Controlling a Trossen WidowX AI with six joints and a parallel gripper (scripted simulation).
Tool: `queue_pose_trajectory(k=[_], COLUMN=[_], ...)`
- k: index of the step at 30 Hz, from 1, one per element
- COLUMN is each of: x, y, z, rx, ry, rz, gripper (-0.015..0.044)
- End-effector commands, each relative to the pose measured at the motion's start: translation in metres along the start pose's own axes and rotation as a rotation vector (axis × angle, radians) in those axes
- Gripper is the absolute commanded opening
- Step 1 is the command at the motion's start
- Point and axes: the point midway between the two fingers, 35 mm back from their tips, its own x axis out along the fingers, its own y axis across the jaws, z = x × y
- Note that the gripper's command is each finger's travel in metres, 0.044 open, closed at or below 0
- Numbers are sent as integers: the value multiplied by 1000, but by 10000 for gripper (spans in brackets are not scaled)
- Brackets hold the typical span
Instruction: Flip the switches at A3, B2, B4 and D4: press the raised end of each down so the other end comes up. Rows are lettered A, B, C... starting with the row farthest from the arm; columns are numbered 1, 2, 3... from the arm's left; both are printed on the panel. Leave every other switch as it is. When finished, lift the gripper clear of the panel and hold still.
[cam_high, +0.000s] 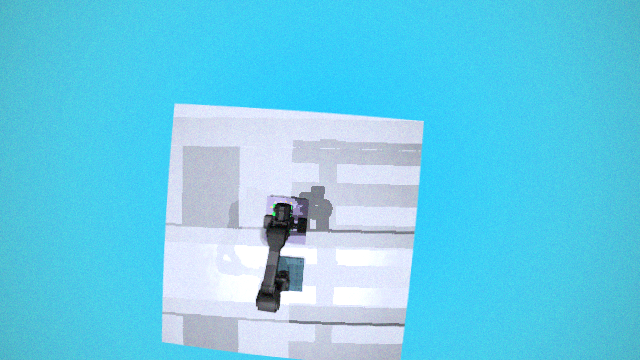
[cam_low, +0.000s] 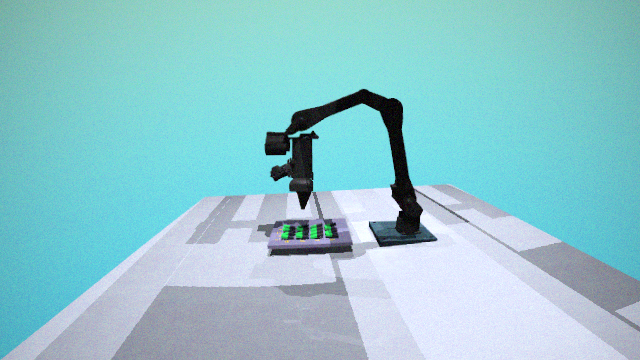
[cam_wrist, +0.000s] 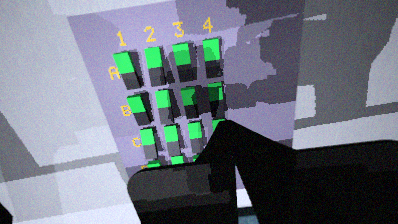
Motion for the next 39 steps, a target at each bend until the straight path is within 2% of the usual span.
queue_pose_trajectory(k=[1,20,39], x=[21,45,46], y=[0,0,0], z=[-6,-7,-7], rx=[-6,-6,-6], ry=[12,12,12], rz=[-2,-2,-2], gripper=[0,0,0])
